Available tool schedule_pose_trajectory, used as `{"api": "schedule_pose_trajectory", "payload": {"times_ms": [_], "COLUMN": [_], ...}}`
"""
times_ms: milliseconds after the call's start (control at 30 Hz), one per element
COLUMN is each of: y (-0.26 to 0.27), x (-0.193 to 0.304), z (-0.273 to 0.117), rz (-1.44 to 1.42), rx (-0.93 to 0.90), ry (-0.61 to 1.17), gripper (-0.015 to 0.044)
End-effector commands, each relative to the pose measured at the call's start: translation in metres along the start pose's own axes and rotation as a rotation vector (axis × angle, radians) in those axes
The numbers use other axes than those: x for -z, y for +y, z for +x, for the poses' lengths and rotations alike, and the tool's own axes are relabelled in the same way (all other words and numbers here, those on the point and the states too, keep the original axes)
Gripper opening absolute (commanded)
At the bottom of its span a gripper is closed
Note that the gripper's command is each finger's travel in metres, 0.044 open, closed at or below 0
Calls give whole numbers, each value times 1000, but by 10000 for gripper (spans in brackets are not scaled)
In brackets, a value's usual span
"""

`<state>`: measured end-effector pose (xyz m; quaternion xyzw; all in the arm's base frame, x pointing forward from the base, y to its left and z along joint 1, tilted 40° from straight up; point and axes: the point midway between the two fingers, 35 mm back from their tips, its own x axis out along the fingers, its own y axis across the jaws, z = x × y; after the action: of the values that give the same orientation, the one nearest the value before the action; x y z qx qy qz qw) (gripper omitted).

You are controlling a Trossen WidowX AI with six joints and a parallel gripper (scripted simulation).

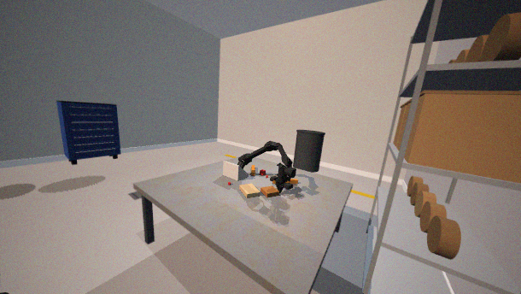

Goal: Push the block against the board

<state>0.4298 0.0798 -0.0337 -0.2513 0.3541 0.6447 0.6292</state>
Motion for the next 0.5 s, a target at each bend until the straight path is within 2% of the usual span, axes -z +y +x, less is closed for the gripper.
{"api": "schedule_pose_trajectory", "payload": {"times_ms": [0,467], "y": [-1,-2], "x": [-8,-31], "z": [0,1], "rz": [-2,-2], "rx": [-1,-2], "ry": [2,-1], "gripper": [0,0]}}
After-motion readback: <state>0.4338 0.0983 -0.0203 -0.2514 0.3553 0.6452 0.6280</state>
